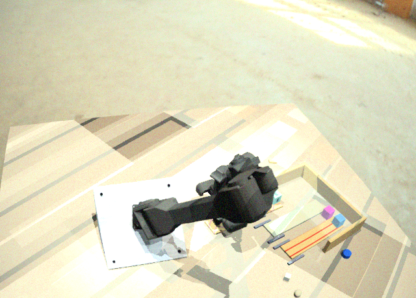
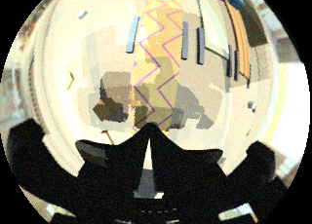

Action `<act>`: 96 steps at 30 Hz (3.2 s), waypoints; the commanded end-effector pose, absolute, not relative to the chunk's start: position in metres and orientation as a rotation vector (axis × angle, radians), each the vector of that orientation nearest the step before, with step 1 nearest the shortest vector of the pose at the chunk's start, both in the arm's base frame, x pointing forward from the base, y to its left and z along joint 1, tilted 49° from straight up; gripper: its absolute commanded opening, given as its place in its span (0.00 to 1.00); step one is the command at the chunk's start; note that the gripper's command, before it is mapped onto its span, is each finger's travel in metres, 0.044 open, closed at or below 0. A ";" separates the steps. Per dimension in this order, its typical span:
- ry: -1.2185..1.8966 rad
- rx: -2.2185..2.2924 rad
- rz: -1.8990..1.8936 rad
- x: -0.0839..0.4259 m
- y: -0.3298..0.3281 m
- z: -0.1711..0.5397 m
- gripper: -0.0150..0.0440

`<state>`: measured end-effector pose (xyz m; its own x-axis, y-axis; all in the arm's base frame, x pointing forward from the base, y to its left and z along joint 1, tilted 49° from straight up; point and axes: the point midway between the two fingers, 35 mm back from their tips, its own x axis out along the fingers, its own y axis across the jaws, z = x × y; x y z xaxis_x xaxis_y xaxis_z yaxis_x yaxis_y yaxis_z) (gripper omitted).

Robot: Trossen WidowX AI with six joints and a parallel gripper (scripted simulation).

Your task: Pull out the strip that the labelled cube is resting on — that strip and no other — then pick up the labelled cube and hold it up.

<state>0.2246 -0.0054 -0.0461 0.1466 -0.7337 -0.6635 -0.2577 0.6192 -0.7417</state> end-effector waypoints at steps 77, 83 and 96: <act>1.455 -0.900 -0.424 0.178 0.013 -0.013 0.25; 1.481 -0.966 -0.366 0.198 0.018 -0.016 0.48; 1.479 -0.966 -0.364 0.243 0.038 -0.019 1.00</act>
<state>0.2327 0.0341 -0.0175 0.1220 -0.7328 -0.6694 -0.3405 0.6026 -0.7218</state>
